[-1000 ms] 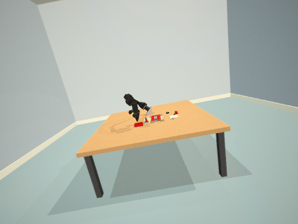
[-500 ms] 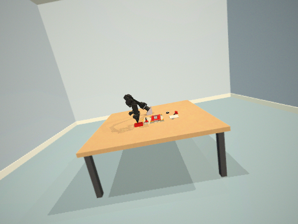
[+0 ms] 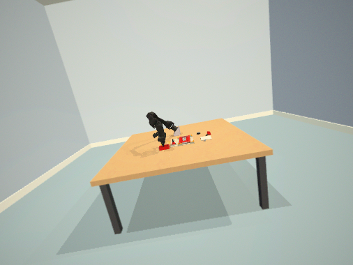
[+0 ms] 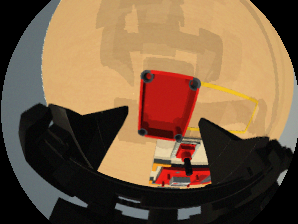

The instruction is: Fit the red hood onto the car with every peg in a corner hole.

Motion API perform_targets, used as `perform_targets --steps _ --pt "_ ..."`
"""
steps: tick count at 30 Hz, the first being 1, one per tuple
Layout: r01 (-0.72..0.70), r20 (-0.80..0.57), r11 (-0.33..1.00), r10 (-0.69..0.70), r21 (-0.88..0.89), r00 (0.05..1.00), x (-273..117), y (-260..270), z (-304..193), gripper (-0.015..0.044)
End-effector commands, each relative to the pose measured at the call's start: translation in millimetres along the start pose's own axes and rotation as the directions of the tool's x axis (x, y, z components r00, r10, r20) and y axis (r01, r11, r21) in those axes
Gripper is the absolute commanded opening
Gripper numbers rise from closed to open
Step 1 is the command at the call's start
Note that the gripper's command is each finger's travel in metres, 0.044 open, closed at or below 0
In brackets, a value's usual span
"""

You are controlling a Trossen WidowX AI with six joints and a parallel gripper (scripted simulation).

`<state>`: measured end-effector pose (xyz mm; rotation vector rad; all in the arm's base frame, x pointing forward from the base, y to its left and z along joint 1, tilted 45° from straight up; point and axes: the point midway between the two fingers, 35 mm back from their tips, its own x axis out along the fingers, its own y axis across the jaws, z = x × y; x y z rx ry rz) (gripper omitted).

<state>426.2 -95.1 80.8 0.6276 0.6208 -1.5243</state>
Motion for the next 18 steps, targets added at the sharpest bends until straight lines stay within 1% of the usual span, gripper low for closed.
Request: perform_targets --steps 1,18 --pt "0.001 0.003 1.000 -0.001 -0.008 1.000 1.7 -1.2 0.2 0.0440" --pt "0.001 0.004 1.000 -0.001 -0.008 1.000 10.1 -1.1 0.3 0.0440"
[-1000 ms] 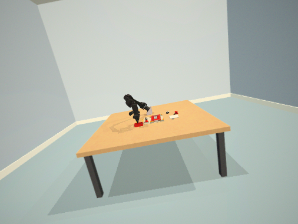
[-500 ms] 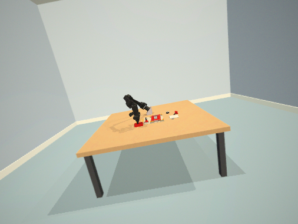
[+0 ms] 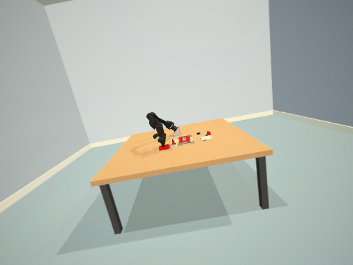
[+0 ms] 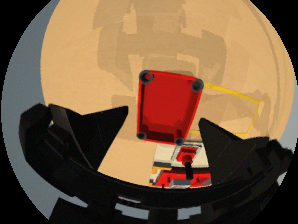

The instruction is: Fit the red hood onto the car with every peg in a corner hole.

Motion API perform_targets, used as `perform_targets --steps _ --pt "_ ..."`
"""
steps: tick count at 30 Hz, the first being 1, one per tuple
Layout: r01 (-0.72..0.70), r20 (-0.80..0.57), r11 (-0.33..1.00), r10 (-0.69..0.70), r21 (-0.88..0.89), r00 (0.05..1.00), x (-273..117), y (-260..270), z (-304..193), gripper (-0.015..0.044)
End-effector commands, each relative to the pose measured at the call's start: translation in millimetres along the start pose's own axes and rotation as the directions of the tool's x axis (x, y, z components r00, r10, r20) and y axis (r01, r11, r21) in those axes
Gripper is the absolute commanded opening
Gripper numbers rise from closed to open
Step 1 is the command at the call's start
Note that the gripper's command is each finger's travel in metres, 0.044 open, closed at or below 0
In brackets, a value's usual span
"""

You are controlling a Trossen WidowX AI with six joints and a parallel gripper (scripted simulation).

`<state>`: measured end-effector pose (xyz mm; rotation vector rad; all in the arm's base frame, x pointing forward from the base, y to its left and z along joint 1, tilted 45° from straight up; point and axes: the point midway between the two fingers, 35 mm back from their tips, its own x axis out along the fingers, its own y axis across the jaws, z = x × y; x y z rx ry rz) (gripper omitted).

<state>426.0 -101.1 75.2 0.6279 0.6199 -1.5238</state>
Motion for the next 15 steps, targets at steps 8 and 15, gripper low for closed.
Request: perform_targets --steps 8,15 --pt "0.002 0.004 1.000 -0.002 -0.008 1.000 5.8 -1.3 0.0 0.0440" --pt "0.002 0.004 1.000 -0.002 -0.008 1.000 9.2 -1.3 0.1 0.0440"
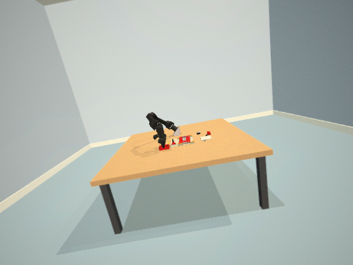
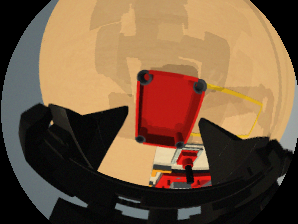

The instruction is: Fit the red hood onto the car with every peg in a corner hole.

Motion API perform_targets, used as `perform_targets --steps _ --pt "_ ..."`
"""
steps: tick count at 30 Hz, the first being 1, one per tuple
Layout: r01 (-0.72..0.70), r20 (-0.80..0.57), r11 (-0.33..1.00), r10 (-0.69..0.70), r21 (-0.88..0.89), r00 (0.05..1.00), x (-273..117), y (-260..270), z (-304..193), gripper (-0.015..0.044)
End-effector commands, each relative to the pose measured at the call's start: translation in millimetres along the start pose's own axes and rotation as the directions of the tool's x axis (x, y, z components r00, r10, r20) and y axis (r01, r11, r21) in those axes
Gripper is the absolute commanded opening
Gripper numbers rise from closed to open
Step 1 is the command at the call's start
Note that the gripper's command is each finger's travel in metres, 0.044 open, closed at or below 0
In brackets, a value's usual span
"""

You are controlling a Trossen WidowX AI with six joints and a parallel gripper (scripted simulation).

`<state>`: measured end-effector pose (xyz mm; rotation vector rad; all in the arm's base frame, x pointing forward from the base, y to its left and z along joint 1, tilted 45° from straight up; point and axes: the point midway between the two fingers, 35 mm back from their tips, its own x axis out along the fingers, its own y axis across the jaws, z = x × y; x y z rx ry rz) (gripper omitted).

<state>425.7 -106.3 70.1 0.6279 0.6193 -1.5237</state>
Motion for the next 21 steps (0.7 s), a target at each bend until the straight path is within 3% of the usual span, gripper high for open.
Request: perform_targets --steps 1,6,9,19,21 --pt "0.002 0.004 1.000 -0.002 -0.008 1.000 2.4 -1.3 -0.1 0.0440" --pt "0.002 0.004 1.000 -0.002 -0.008 1.000 4.9 -1.4 -0.1 0.0440" --pt "0.000 0.000 1.000 0.000 0.000 1.000 2.9 -0.1 0.1 0.0361" --pt "0.000 0.000 1.000 0.000 0.000 1.000 2.9 -0.1 0.1 0.0295" --pt "0.000 0.000 1.000 0.000 0.000 1.000 2.7 -0.2 0.1 0.0242"
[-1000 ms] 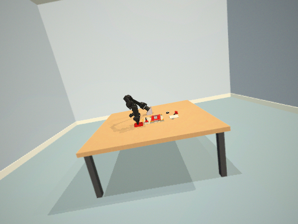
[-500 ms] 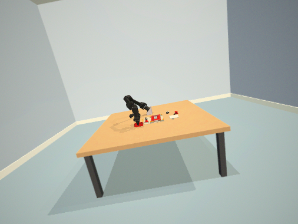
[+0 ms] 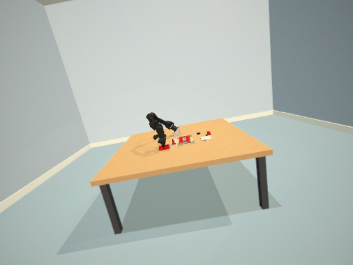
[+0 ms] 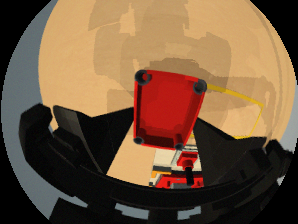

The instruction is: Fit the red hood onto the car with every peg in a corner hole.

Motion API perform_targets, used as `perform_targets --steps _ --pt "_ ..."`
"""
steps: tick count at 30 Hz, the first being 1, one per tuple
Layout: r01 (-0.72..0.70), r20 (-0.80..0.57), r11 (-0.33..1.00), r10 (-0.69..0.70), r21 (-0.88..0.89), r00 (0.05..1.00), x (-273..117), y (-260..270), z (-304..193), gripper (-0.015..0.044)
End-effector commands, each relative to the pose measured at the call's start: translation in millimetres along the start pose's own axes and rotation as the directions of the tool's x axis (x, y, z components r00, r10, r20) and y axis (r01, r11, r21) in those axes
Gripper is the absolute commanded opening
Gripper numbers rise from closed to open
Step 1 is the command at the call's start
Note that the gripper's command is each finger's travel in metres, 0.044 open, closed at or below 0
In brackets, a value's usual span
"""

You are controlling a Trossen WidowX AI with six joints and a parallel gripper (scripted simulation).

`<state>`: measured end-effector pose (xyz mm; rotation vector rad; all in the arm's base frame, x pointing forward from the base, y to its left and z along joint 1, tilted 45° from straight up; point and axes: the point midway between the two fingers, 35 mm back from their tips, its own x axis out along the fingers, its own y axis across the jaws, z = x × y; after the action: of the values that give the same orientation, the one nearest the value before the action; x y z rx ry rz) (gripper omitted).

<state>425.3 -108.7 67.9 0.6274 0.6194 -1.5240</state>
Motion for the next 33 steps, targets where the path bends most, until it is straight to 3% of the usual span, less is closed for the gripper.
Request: perform_targets --steps 1,9,25,33 --pt "0.000 0.000 1.000 0.000 0.000 1.000 -1 0 0 0.0216" --pt "0.000 -0.001 1.000 0.000 0.000 1.000 -19 0 0 0.0006" --pt "0.001 -0.003 1.000 -0.001 -0.001 1.000 -74 0 -1 0.0000" --pt "0.005 0.000 0.999 -0.005 -0.046 1.000 -77 -3 2 0.0000"
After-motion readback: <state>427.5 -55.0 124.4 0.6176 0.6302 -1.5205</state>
